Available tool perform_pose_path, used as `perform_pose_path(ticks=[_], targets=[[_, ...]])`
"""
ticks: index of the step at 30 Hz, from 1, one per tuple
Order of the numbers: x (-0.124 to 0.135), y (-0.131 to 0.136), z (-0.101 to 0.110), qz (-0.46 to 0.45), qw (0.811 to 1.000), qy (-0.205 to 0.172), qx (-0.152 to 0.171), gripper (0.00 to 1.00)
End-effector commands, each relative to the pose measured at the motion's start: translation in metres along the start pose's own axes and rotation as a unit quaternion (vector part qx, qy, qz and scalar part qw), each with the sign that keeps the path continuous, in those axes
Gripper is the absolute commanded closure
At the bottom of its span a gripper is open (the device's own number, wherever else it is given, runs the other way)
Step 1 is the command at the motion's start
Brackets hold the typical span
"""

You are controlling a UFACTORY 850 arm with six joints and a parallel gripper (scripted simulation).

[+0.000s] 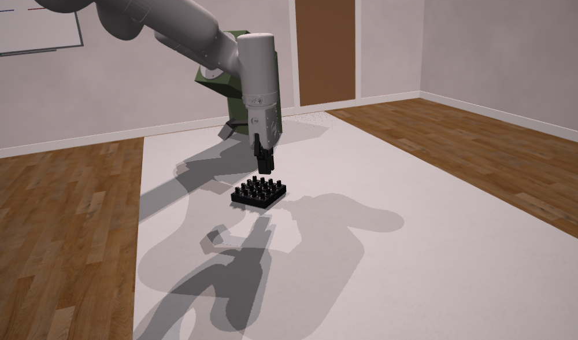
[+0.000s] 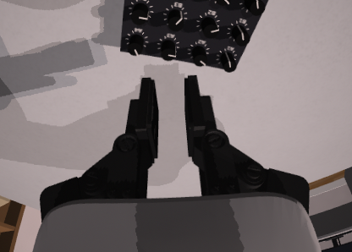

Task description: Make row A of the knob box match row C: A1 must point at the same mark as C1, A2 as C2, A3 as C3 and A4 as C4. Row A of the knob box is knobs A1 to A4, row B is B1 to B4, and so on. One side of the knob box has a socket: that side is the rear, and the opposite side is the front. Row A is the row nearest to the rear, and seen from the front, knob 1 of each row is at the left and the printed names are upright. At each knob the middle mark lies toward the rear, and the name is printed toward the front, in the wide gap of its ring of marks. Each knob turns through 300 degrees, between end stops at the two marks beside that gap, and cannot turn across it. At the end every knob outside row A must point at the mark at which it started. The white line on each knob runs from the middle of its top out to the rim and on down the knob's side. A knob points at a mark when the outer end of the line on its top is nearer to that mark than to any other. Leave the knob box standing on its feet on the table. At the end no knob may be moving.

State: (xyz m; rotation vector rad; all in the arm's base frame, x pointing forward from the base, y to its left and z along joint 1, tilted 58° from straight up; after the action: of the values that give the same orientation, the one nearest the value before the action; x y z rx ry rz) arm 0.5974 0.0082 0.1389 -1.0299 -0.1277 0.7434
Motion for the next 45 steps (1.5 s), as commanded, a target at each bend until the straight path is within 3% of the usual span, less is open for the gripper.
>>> perform_pose_path(ticks=[1,45], targets=[[0.000,0.000,-0.001,0.000,1.000,0.000,0.000,0.81],[0.001,-0.001,-0.041,0.000,1.000,0.000,0.000,0.81]])
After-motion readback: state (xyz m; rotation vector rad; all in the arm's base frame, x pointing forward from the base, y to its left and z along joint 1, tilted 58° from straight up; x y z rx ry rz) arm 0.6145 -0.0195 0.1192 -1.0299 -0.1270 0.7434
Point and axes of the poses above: the point where the finger pads meet when closed, its own z axis back along the fingers, its own y axis across the jaws, x = y × z, the point moved 5 cm from there along z, back along the fingers, and after that the axes turned 12 degrees about -z, right-handed, at the moved point
